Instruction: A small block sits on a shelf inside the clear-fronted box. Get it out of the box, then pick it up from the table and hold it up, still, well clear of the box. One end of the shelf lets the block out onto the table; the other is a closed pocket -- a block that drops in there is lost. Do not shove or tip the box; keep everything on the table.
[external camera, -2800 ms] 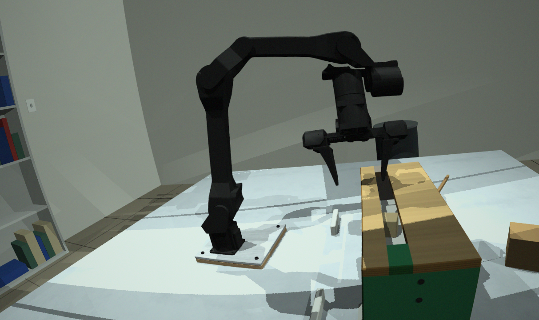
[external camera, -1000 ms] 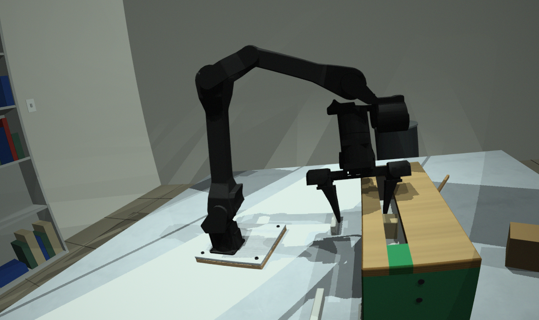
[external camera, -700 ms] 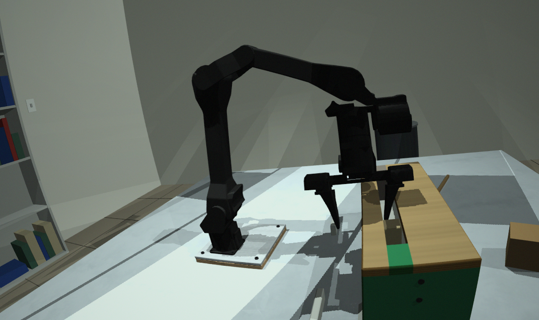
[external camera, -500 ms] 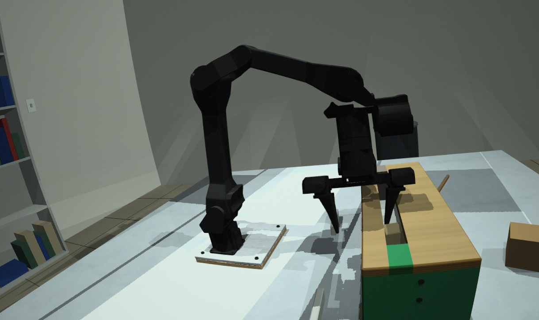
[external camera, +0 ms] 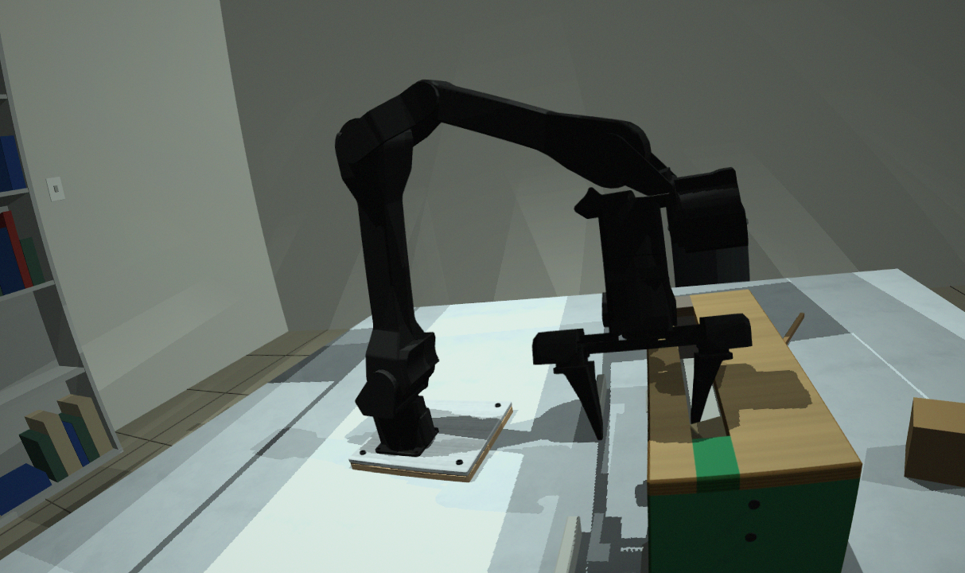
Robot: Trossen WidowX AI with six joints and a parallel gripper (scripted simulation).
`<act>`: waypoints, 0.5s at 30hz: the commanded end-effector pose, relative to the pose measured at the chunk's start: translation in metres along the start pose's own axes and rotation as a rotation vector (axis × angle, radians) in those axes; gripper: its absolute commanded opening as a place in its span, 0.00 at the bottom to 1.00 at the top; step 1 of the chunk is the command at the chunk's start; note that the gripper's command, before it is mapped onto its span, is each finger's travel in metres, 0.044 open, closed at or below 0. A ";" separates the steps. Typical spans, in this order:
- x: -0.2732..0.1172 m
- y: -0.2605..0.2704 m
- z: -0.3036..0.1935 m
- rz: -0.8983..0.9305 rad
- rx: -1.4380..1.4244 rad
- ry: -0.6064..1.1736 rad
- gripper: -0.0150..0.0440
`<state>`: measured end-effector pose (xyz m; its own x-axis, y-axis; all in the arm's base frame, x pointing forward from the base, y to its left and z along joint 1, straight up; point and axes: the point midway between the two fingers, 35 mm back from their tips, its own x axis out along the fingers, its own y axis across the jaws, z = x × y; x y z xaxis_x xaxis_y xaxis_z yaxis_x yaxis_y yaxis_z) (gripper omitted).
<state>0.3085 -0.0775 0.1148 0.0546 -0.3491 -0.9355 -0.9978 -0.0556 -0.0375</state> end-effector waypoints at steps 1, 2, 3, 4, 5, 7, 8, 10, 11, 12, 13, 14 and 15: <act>0.004 -0.001 -0.010 -0.002 -0.001 0.000 0.93; 0.005 -0.001 -0.013 -0.002 -0.001 0.001 0.93; 0.006 -0.001 -0.015 -0.002 -0.001 0.001 0.93; 0.006 -0.001 -0.018 -0.002 -0.001 0.001 0.93; 0.007 -0.001 -0.021 -0.002 -0.001 0.001 0.93; 0.009 -0.001 -0.026 -0.002 -0.001 0.002 0.93; 0.010 -0.001 -0.028 -0.002 -0.001 0.002 0.93; 0.012 -0.001 -0.034 -0.002 -0.001 0.003 0.93; 0.013 -0.001 -0.036 -0.002 -0.001 0.003 0.93; 0.014 -0.001 -0.039 -0.002 -0.001 0.003 0.93; 0.015 -0.001 -0.042 -0.002 -0.001 0.004 0.93; 0.016 -0.001 -0.044 -0.002 -0.001 0.004 0.93; 0.016 -0.001 -0.047 -0.002 -0.001 0.004 0.93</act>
<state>0.3104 -0.1188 0.1164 0.0548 -0.3570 -0.9325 -0.9978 -0.0547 -0.0377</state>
